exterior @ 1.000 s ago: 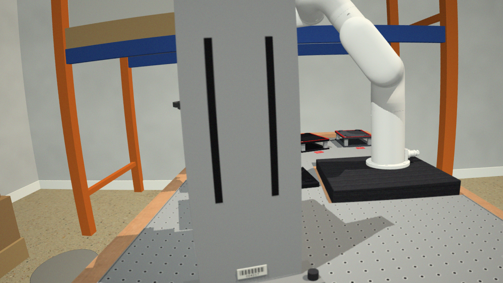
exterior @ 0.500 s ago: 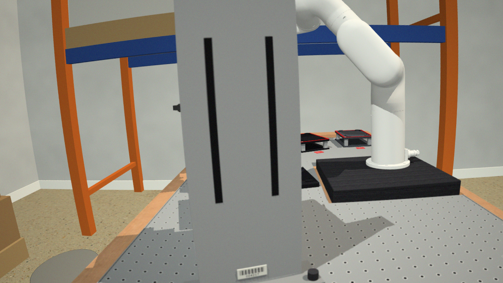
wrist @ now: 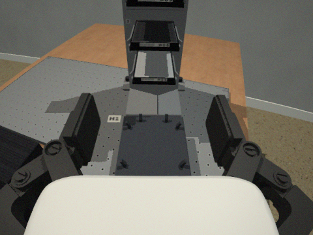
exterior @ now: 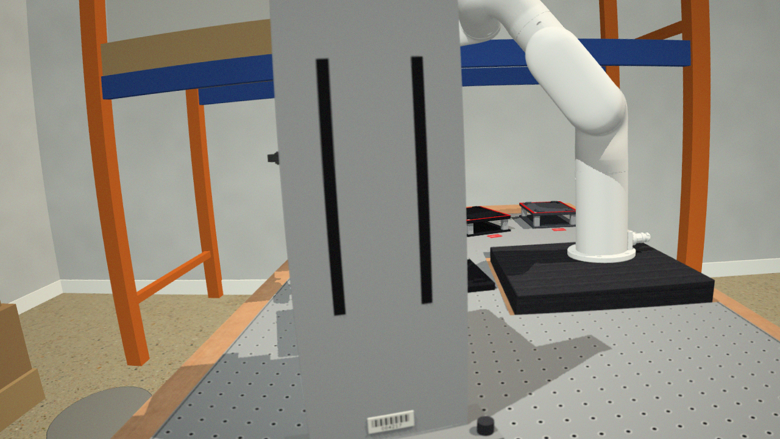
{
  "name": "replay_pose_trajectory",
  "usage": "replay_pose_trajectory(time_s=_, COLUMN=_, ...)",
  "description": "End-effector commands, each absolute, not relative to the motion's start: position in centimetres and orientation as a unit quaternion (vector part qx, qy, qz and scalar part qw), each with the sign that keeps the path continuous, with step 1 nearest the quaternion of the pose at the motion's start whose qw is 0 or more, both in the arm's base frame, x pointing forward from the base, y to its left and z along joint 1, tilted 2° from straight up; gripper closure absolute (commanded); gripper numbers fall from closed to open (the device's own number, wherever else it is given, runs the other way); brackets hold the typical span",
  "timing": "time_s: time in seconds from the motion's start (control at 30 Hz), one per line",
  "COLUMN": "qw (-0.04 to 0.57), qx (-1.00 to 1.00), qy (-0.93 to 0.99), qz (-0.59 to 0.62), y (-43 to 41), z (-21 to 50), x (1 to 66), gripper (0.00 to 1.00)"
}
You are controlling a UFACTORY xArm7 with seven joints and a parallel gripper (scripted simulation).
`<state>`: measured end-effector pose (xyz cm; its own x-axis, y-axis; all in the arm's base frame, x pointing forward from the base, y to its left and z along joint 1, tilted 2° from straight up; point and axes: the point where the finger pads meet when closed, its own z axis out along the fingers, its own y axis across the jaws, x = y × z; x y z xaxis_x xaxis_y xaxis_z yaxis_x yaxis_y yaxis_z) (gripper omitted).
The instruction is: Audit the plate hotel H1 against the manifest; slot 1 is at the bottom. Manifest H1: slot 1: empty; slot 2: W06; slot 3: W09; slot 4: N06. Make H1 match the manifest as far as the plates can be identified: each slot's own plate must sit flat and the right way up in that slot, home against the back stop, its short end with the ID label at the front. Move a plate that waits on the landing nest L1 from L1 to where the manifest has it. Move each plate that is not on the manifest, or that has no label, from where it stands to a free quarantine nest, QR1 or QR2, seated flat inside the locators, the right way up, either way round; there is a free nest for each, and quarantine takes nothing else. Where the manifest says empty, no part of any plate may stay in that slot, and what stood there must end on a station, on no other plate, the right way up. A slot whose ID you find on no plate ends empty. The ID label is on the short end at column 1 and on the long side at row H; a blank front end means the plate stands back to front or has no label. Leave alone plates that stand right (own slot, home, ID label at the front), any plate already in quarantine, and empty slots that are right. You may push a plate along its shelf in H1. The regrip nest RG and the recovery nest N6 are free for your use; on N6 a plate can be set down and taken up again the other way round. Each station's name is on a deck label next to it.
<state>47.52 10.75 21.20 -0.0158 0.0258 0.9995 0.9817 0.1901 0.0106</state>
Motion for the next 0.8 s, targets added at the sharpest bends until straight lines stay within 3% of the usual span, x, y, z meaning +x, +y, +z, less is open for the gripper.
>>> replay_pose_trajectory(time_s=0.0, qw=0.534, qx=-0.453, qy=-0.557, qz=-0.447, y=11.8, z=22.1, x=47.4, gripper=0.00)
replay_pose_trajectory(time_s=0.77, qw=0.534, qx=-0.453, qy=-0.557, qz=-0.447, y=16.1, z=25.1, x=46.4, gripper=0.00)
